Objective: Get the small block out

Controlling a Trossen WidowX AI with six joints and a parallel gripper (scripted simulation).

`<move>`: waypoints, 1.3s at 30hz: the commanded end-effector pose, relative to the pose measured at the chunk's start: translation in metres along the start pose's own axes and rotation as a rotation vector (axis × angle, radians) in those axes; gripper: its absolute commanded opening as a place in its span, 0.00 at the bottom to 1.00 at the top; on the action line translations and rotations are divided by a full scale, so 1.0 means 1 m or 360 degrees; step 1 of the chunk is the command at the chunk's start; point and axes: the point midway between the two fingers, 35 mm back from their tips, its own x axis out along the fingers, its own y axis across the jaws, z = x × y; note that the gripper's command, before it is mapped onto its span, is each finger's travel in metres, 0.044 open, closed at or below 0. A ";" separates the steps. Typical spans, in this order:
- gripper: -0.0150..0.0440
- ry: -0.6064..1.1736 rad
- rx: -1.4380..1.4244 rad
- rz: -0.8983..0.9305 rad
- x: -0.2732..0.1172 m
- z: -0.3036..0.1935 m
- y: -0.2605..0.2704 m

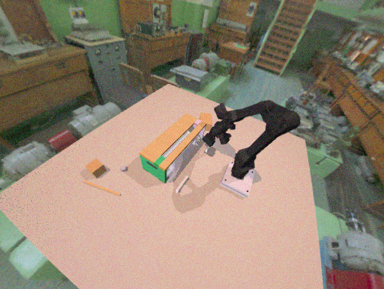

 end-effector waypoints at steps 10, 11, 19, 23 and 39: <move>0.25 0.0017 0.0087 0.0060 -0.044 -0.021 0.001; 0.25 0.0021 0.0127 0.0082 -0.049 -0.024 0.001; 0.25 0.0087 0.0458 0.0247 -0.096 -0.046 0.001; 0.25 0.0138 0.0619 0.0319 -0.119 -0.053 -0.001; 0.25 0.0147 0.0646 0.0330 -0.123 -0.054 -0.001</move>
